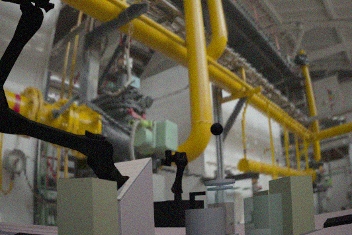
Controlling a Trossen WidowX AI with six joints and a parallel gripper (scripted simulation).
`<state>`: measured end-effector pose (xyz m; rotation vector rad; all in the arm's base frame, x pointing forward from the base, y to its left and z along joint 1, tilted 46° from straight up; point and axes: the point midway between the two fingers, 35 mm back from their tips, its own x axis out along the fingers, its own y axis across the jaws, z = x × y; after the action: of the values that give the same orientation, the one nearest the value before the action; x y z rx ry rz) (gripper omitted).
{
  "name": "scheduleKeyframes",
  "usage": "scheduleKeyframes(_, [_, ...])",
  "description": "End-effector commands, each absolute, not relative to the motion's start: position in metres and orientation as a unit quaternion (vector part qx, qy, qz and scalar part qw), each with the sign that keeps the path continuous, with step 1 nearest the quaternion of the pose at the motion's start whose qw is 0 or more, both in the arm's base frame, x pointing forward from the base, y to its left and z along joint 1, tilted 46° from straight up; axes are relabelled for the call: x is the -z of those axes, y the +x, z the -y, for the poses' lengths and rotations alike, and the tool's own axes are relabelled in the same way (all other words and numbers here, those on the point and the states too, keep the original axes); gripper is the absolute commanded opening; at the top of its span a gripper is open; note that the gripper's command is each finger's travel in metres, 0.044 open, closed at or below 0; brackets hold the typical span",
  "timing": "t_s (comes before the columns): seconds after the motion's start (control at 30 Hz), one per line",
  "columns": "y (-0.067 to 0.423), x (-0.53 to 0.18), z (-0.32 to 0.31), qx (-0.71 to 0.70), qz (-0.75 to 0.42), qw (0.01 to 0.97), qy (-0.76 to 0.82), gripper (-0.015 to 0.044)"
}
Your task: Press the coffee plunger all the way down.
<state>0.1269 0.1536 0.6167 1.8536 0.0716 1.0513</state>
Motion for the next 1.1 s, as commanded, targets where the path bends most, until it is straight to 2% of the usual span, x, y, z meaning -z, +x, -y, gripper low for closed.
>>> scheduleKeyframes(0.0, [0.15, -0.567, -0.205, -0.384, -0.064, 0.592, 0.706, 0.044])
scheduleKeyframes(0.3, [0.183, -0.438, -0.28, -0.286, -0.135, 0.797, 0.515, 0.044])
scheduleKeyframes(0.6, [0.196, -0.286, -0.302, -0.191, -0.198, 0.943, 0.186, 0.044])
scheduleKeyframes(0.8, [0.192, -0.186, -0.28, -0.136, -0.231, 0.958, -0.105, 0.044])
scheduleKeyframes(0.97, [0.184, -0.124, -0.243, -0.102, -0.244, 0.899, -0.35, 0.044])
scheduleKeyframes(1.07, [0.18, -0.11, -0.23, -0.094, -0.245, 0.868, -0.422, 0.044])
